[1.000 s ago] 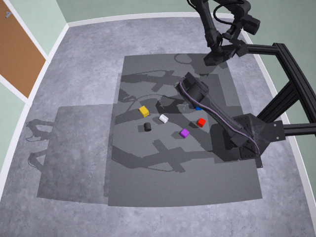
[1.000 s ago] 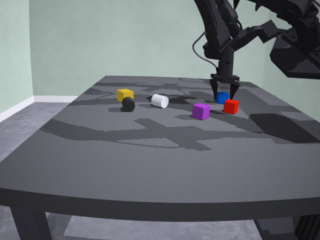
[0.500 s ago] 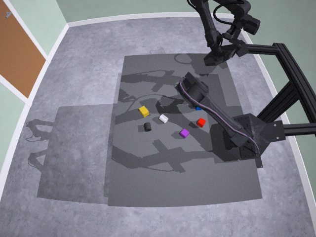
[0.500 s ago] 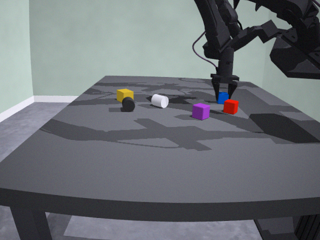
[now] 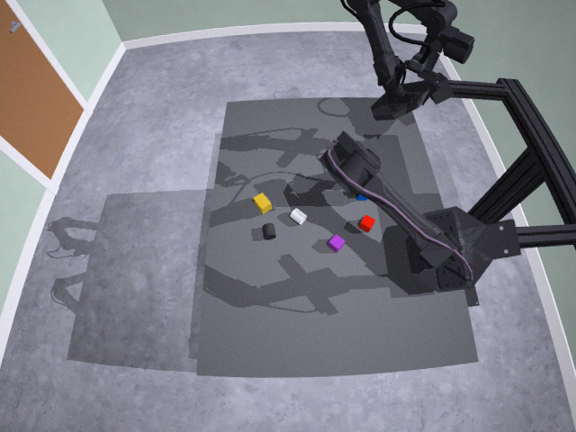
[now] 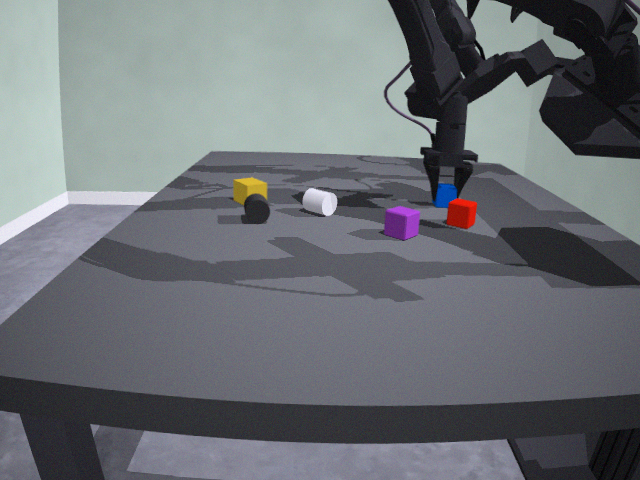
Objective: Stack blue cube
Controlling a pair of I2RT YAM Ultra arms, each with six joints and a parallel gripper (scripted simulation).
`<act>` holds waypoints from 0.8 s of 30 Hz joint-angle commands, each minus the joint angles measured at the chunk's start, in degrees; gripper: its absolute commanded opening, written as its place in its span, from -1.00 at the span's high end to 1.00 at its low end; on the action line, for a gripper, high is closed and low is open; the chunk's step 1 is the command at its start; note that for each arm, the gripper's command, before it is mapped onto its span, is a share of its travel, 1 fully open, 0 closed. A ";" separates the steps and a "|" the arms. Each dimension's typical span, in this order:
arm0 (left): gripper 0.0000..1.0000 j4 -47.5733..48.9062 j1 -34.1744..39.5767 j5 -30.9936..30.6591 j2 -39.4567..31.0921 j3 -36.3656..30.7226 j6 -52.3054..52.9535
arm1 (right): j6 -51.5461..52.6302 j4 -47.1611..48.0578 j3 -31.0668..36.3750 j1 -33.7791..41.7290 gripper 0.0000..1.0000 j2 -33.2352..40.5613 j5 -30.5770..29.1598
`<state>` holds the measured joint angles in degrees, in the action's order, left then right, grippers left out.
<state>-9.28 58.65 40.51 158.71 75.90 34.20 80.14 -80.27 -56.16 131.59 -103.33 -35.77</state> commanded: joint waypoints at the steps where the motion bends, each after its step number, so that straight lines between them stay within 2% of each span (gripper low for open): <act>1: 0.29 -1.85 1.74 0.01 -2.25 -1.29 -1.23 | 0.10 -0.46 -1.08 0.63 -1.00 -0.36 -0.24; 8: 0.29 -7.14 5.20 -0.75 -7.01 -2.68 -5.88 | 0.10 -0.46 -1.08 0.63 -1.00 -0.36 -0.24; 13: 0.29 -8.35 5.59 -0.65 -10.64 -6.60 -7.05 | -7.57 4.84 0.34 0.80 -1.00 1.03 -3.75; 15: 0.29 -8.35 5.59 -0.65 -10.64 -6.60 -7.05 | -7.57 4.84 0.34 0.80 -1.00 1.03 -3.75; 24: 0.29 -12.07 7.57 -0.95 -28.68 -24.51 -9.93 | -27.74 17.94 10.07 -0.62 -1.00 10.82 -12.76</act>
<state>-18.72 63.96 40.07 135.09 55.40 25.82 60.71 -67.70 -48.88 131.59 -95.98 -44.10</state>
